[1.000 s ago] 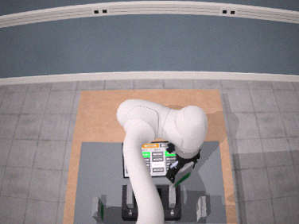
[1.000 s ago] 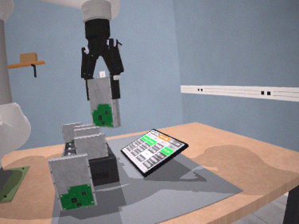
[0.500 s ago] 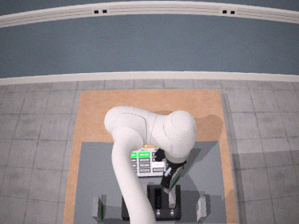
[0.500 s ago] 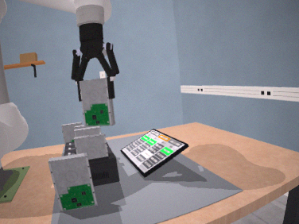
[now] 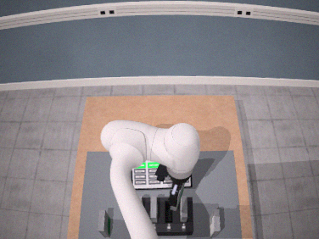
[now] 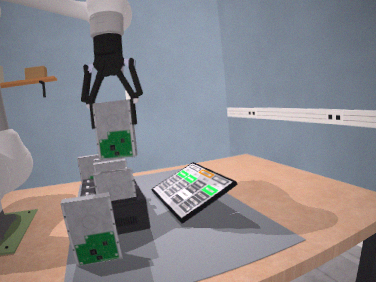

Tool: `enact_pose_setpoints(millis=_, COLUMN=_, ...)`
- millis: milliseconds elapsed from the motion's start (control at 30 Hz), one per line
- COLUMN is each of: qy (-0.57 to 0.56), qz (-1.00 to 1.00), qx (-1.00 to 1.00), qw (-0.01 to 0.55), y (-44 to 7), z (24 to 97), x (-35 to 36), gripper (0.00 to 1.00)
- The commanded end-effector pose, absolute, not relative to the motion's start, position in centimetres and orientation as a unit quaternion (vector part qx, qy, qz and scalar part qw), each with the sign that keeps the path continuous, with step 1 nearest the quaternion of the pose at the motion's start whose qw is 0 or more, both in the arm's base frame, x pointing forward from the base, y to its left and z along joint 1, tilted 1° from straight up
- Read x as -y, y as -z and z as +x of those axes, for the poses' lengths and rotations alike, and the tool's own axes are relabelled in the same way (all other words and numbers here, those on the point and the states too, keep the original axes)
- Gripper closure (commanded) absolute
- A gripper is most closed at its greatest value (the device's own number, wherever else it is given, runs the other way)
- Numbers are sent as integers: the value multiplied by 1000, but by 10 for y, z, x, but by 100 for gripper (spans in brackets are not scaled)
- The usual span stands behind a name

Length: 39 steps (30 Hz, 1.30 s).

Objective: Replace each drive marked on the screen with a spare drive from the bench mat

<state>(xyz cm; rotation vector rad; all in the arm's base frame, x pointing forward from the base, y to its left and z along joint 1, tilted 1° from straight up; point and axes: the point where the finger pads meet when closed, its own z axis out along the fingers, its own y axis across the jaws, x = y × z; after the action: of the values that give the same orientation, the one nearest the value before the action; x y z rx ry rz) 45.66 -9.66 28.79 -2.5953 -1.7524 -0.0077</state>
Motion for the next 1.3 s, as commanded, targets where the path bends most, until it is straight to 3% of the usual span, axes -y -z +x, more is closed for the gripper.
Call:
enact_pose_setpoints(millis=0, qy=4, qz=-805, qx=593, qw=5, y=-288, z=452, x=88, gripper=90)
enact_pose_setpoints(millis=1267, qy=5, qz=-721, qx=693, qw=5, y=-286, z=436, x=62, gripper=90)
